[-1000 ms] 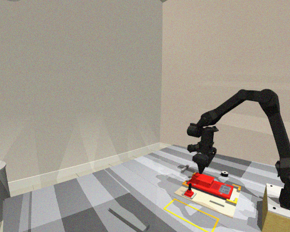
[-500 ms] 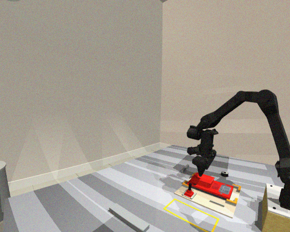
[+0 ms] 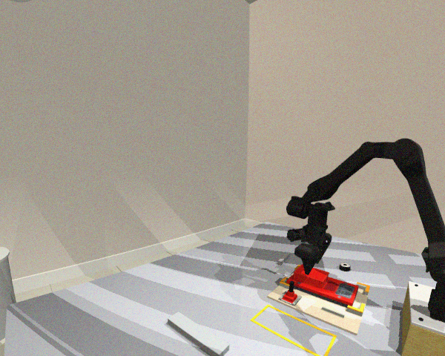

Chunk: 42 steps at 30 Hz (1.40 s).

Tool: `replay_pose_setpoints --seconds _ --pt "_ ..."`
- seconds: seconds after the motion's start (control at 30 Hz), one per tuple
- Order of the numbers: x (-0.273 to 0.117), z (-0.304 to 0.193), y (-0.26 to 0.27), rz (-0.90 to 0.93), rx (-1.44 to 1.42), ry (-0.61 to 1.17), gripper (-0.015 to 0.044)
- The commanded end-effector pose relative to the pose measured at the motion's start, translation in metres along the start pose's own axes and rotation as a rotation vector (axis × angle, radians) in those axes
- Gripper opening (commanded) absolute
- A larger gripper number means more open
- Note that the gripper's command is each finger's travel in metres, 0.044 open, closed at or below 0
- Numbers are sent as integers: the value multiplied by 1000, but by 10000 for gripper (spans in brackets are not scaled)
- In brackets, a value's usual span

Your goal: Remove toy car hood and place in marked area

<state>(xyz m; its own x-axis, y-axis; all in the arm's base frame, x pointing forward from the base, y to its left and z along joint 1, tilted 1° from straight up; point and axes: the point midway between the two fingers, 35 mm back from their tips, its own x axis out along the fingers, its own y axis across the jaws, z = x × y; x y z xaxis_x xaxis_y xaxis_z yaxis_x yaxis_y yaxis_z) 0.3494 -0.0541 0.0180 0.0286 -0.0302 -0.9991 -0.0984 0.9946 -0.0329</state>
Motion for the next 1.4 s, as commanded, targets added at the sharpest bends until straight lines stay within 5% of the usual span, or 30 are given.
replay_pose_setpoints --seconds 0.0,1.37 --pt "5 -1 1 7 2 3 440" --pt "25 -1 2 7 2 4 440"
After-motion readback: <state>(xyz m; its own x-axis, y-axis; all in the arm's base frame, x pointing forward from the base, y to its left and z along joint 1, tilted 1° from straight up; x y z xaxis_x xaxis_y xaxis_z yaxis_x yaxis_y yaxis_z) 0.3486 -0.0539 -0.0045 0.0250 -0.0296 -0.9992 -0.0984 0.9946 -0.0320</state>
